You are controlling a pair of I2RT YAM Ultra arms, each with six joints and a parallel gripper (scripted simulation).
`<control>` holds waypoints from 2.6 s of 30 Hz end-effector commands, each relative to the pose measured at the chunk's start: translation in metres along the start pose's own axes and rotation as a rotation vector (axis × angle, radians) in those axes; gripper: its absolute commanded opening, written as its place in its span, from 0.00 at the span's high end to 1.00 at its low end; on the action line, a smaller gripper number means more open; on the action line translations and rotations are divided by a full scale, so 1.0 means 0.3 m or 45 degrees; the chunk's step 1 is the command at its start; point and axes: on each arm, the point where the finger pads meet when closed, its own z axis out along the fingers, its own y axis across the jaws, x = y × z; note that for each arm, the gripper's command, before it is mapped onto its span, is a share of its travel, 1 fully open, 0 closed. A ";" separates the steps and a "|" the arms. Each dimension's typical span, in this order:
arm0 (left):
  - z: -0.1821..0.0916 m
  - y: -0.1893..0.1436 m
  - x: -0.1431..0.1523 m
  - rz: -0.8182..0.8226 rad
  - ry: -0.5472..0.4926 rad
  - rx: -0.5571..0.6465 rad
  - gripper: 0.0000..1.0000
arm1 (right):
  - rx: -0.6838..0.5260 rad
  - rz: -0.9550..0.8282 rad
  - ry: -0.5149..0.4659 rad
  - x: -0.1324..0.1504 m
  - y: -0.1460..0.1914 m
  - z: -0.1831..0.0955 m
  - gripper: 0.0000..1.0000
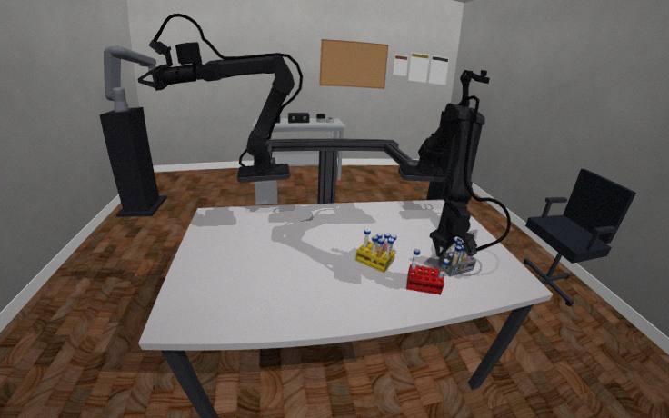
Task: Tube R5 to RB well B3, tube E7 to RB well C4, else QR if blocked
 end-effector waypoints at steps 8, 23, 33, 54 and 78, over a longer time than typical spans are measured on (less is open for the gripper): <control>-0.042 -0.026 -0.036 -0.001 -0.039 0.016 1.00 | 0.028 0.011 -0.063 -0.082 -0.028 -0.040 1.00; -0.072 0.010 0.012 0.004 -0.007 -0.012 1.00 | 0.028 0.011 -0.063 -0.082 -0.028 -0.040 1.00; -0.128 -0.042 -0.034 0.006 -0.047 0.023 1.00 | 0.028 0.011 -0.063 -0.082 -0.028 -0.040 1.00; -0.189 -0.036 -0.032 0.003 -0.048 0.023 1.00 | 0.028 0.011 -0.063 -0.082 -0.028 -0.040 1.00; -0.262 -0.033 -0.034 0.000 -0.049 0.024 1.00 | 0.028 0.011 -0.063 -0.082 -0.028 -0.040 1.00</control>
